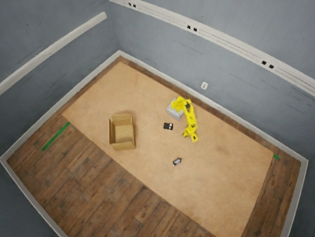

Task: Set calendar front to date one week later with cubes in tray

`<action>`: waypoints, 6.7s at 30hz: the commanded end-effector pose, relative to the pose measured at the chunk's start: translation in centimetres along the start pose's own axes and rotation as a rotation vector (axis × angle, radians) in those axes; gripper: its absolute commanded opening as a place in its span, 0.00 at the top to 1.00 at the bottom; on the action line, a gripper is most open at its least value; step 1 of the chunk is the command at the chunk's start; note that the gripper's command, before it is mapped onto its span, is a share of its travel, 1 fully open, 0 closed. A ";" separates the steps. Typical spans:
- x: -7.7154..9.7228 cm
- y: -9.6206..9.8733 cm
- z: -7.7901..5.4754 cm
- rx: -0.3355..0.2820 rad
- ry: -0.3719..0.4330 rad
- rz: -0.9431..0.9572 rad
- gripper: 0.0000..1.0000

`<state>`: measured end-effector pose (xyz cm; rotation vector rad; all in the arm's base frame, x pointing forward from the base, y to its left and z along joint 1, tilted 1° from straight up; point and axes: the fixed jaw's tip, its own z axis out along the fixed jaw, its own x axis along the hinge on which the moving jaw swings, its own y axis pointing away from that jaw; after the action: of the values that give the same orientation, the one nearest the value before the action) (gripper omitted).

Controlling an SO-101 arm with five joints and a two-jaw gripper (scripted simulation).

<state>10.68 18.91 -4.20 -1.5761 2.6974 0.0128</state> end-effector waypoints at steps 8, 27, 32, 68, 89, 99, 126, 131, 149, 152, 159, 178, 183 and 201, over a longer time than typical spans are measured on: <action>0.6 -0.6 0.5 -0.002 0.026 0.003 0.76; 0.6 -0.9 0.5 -0.002 0.026 0.003 0.80; 0.6 -0.9 0.5 -0.002 0.026 0.003 0.80; 0.5 -0.8 0.2 -0.002 0.026 0.003 1.00; 0.4 -0.4 -4.3 -0.002 0.026 0.003 1.00; 0.4 -0.4 -4.5 -0.002 0.023 0.004 1.00; -0.2 -0.7 -4.1 0.016 -0.375 0.041 1.00; -0.2 -0.7 -4.1 0.017 -0.376 0.042 1.00; -0.8 -0.8 -3.6 0.025 -0.621 0.061 1.00; -0.8 -0.9 -3.7 0.027 -0.686 0.065 1.00; -0.7 -0.9 -4.0 0.029 -0.765 0.071 1.00; -1.3 -1.0 -3.8 0.031 -0.838 0.074 1.00; -1.5 -1.0 -3.6 0.033 -0.878 0.075 1.00; -1.5 -1.1 -3.7 0.042 -1.112 0.081 1.00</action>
<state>12.22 19.87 -0.54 -1.0040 1.8651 0.6003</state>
